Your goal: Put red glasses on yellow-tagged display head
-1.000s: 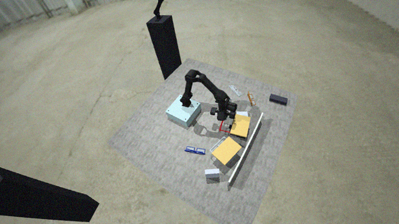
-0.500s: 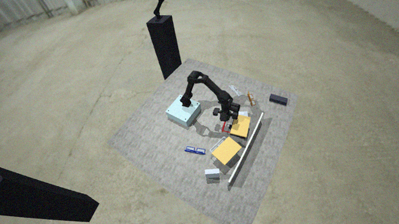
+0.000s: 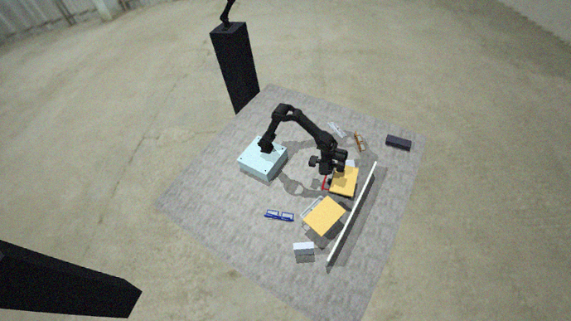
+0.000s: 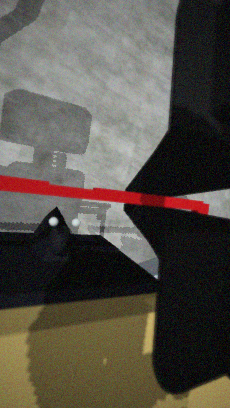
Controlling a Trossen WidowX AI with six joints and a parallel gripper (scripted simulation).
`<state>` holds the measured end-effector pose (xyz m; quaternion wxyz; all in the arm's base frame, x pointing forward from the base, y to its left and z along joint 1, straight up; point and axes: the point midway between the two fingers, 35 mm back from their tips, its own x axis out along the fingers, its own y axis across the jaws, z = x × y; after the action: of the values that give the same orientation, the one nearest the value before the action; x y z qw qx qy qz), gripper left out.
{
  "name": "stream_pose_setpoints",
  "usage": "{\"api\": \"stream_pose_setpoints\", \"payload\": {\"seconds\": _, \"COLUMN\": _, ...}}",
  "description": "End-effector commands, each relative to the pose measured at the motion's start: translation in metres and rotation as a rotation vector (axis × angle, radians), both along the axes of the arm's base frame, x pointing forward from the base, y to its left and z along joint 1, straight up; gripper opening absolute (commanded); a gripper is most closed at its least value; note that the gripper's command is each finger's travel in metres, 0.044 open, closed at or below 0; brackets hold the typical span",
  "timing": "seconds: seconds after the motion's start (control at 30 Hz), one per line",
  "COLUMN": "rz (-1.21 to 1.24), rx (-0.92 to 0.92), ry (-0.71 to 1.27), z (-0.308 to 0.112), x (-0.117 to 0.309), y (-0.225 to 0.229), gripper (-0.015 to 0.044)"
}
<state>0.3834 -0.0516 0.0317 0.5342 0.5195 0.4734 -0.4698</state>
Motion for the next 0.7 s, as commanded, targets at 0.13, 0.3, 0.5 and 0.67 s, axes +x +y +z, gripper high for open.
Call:
{"api": "stream_pose_setpoints", "payload": {"seconds": 0.13, "rz": -0.006, "rx": -0.002, "ry": 0.001, "z": 0.0004, "x": 0.0078, "y": -0.0001, "gripper": 0.0000}}
{"api": "stream_pose_setpoints", "payload": {"seconds": 0.3, "rz": -0.006, "rx": -0.002, "ry": 0.001, "z": 0.0002, "x": 0.0087, "y": -0.0001, "gripper": 0.0000}}
{"api": "stream_pose_setpoints", "payload": {"seconds": 0.5, "rz": -0.006, "rx": -0.002, "ry": 0.001, "z": -0.0017, "x": 0.0085, "y": -0.0001, "gripper": 0.0000}}
{"api": "stream_pose_setpoints", "payload": {"seconds": 0.67, "rz": -0.006, "rx": -0.002, "ry": 0.001, "z": -0.0027, "x": 0.0086, "y": -0.0001, "gripper": 0.0000}}
